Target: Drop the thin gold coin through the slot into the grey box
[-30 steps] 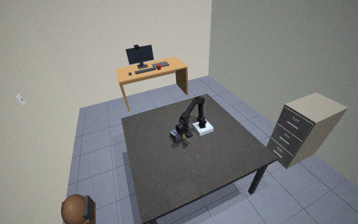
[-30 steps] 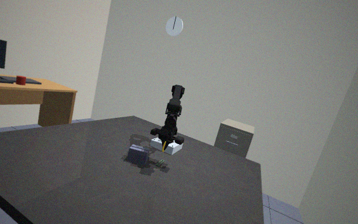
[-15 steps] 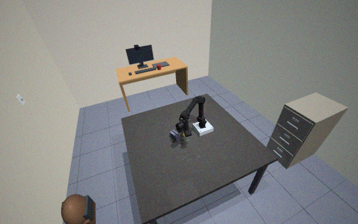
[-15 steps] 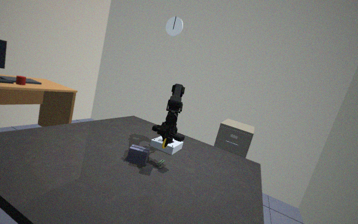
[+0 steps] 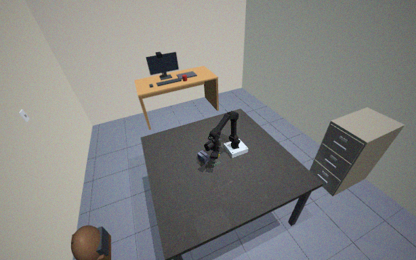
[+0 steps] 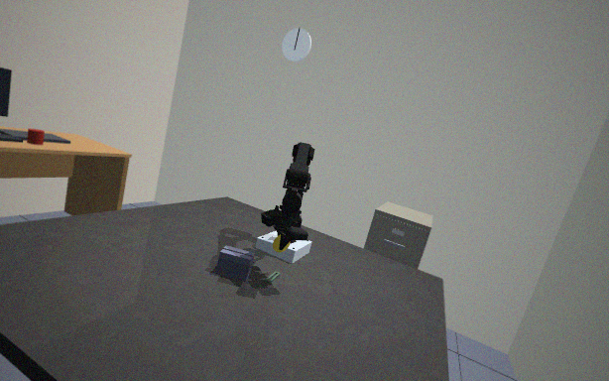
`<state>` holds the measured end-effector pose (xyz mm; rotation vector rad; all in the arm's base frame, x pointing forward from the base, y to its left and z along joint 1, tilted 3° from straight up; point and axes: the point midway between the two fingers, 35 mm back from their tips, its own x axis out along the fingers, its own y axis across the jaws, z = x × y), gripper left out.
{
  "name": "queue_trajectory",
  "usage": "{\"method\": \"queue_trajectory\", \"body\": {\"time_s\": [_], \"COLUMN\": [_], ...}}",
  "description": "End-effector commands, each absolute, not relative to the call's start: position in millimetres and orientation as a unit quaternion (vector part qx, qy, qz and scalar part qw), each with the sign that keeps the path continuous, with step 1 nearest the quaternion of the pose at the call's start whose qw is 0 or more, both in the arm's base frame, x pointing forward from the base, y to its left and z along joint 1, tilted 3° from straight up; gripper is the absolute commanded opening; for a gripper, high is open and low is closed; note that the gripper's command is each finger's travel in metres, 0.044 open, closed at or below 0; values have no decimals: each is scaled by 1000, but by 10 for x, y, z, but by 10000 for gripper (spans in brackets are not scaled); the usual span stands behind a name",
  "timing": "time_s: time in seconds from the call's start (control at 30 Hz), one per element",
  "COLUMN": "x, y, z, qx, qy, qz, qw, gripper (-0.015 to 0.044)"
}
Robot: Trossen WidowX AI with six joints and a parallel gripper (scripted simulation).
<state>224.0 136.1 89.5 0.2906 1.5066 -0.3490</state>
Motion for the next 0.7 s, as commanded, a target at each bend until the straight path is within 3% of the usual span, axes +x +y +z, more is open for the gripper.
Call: {"method": "queue_trajectory", "body": {"time_s": [0.0,0.67], "x": [2231,2221], "y": [1356,1349], "z": [894,896], "qx": [173,342], "qy": [668,596], "qz": [-199,-360], "qw": [696,631], "gripper": [0,0]}}
